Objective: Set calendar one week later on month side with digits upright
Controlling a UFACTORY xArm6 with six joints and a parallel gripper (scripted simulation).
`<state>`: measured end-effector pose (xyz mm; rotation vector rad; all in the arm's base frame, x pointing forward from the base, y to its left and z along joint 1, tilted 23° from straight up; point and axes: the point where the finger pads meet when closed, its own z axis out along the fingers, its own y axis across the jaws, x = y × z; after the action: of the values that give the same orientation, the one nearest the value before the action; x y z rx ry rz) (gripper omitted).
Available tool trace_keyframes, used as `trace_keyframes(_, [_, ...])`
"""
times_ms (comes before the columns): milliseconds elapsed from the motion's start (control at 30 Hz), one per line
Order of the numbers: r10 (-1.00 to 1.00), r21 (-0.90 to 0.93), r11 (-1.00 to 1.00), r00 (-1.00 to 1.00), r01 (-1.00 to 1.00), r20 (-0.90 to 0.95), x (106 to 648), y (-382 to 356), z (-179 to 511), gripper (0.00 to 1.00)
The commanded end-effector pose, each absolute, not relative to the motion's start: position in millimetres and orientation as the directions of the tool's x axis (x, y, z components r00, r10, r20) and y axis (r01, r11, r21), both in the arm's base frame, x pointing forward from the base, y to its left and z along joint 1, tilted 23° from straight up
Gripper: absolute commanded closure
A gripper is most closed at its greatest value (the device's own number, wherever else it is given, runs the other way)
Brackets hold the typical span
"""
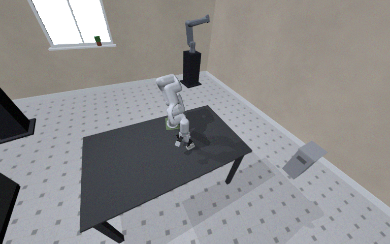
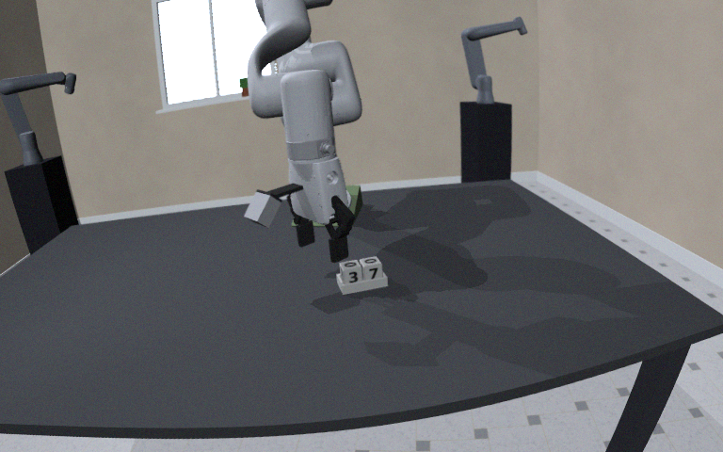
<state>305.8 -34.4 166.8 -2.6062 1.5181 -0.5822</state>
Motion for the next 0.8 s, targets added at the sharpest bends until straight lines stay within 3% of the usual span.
trace_keyframes(0, [-0.888, -0.267, -0.439, 0.368, -0.858, 0.276, 300.1, -39.2, 166.4, 0.00])
trace_keyframes(767, [-0.888, -0.267, -0.439, 0.368, -0.858, 0.276, 296.6, -41.9, 165.4, 0.00])
